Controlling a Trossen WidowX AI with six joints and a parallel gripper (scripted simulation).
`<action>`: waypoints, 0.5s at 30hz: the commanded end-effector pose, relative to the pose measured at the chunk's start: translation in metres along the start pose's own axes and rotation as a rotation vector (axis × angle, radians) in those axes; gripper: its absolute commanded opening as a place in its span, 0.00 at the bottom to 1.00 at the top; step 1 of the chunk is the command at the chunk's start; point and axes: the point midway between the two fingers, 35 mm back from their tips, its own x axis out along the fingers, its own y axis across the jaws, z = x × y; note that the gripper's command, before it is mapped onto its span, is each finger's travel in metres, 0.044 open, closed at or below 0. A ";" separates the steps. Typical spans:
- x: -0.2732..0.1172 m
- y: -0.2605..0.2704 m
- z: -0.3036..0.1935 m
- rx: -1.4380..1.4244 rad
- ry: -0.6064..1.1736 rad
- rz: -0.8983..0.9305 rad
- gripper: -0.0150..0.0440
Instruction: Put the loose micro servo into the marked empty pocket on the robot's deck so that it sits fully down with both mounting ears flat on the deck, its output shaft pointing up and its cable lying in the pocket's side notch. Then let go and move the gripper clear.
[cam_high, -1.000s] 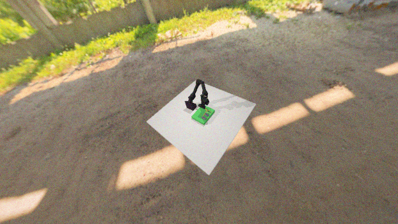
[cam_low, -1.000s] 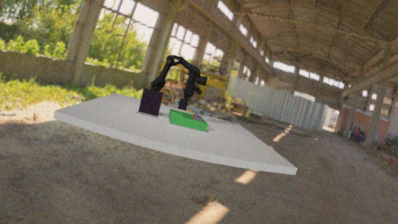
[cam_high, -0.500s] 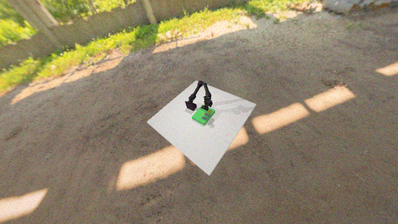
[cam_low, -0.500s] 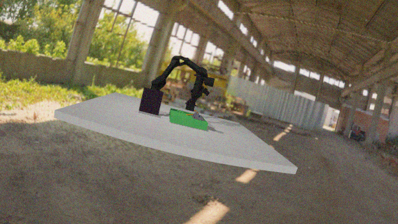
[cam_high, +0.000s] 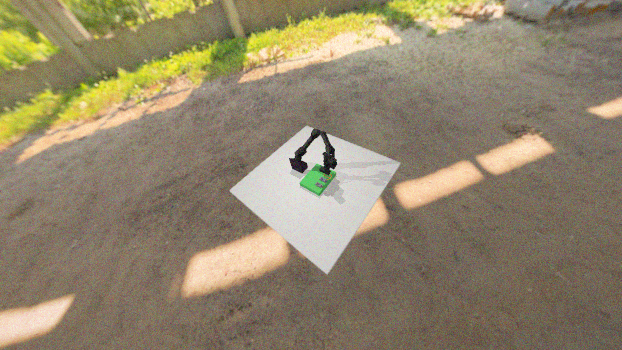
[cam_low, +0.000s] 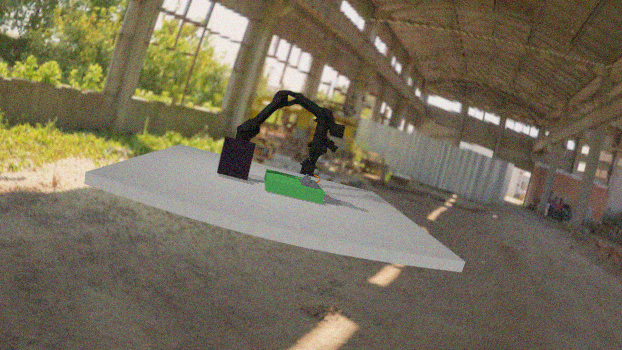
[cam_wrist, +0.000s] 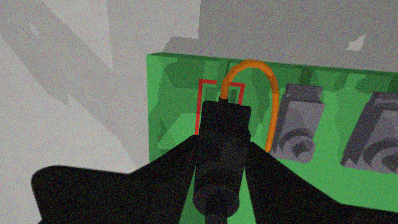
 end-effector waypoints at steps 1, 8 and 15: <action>-0.001 0.001 0.004 0.003 -0.004 0.003 0.25; 0.009 0.001 0.005 0.003 -0.004 0.003 0.25; 0.018 0.002 0.005 0.003 -0.004 0.004 0.25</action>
